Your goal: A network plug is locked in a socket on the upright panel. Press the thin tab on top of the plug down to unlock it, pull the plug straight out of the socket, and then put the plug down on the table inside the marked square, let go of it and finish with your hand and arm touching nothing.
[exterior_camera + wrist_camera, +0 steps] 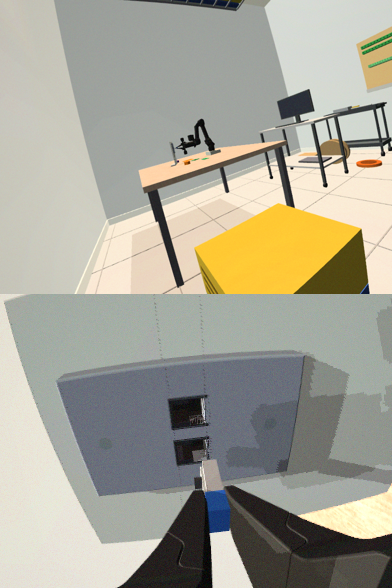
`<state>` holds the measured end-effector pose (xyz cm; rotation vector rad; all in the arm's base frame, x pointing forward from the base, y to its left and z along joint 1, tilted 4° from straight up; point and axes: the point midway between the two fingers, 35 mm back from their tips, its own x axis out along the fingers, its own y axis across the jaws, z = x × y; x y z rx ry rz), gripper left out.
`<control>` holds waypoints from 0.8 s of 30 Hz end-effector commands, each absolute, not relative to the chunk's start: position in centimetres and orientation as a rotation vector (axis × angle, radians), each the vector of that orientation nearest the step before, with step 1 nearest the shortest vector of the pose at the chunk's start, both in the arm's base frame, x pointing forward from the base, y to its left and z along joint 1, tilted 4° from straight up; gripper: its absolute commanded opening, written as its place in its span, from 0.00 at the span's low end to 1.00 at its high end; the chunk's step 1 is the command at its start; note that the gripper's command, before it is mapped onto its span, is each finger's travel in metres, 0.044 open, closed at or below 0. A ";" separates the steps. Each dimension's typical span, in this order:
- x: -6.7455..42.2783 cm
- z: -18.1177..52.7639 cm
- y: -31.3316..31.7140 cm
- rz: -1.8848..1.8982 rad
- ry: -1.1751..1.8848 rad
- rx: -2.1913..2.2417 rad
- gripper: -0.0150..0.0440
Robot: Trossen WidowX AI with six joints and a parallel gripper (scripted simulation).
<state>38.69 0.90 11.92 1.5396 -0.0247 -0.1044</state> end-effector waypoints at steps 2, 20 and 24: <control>38.2 12.1 1.1 -0.103 -0.031 1.539 0.25; 37.0 12.1 1.8 -0.104 -0.030 1.540 0.25; 36.8 12.1 1.9 -0.104 -0.030 1.540 0.25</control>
